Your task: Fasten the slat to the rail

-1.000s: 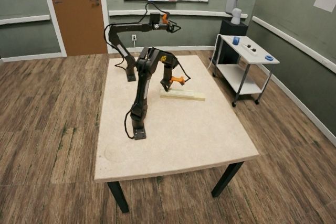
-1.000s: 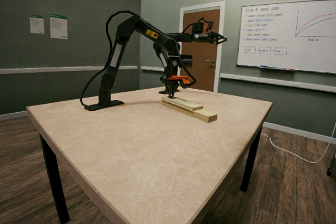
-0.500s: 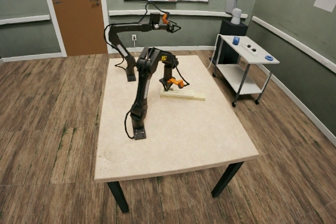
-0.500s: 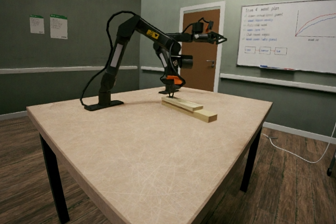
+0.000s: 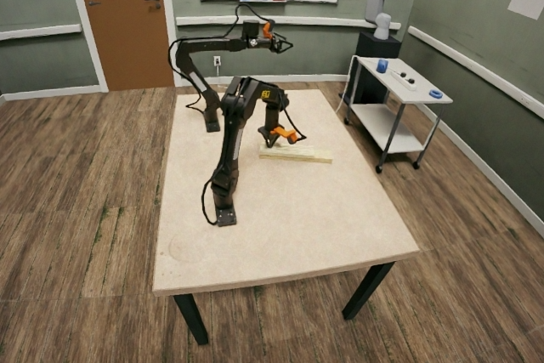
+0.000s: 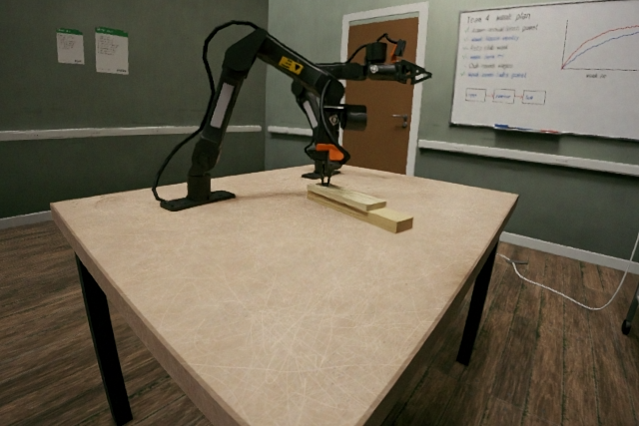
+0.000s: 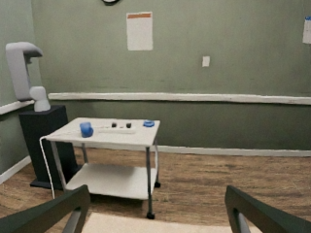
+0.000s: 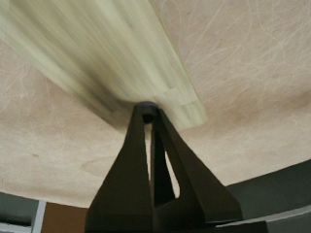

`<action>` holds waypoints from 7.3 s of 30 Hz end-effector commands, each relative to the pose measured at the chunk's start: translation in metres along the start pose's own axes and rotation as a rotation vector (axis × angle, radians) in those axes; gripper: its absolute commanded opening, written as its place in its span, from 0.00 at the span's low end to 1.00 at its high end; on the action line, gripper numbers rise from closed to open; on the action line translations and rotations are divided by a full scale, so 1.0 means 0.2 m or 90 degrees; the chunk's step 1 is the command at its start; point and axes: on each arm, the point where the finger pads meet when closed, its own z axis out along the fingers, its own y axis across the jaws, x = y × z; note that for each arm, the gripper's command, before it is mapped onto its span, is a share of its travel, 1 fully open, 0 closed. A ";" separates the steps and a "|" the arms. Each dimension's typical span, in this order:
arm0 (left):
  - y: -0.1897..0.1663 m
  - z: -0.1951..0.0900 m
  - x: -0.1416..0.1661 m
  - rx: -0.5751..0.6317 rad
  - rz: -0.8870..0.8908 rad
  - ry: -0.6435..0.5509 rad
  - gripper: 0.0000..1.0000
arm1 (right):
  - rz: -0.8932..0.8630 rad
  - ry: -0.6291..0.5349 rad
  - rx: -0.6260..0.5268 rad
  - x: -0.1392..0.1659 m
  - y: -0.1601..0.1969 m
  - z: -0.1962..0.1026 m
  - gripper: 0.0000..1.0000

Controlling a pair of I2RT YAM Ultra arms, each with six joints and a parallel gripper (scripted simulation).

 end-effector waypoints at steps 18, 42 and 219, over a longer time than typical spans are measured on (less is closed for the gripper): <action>0.00 -0.01 -0.02 0.000 0.000 -0.009 1.00 | 0.001 0.002 -0.007 0.00 0.01 -0.02 0.34; 0.00 -0.01 -0.02 0.000 0.000 -0.009 1.00 | -0.498 -0.001 -0.011 0.01 0.01 -0.06 0.34; 0.00 -0.01 -0.02 0.000 0.000 -0.009 1.00 | -0.915 -0.010 -0.011 -0.01 0.00 -0.02 0.12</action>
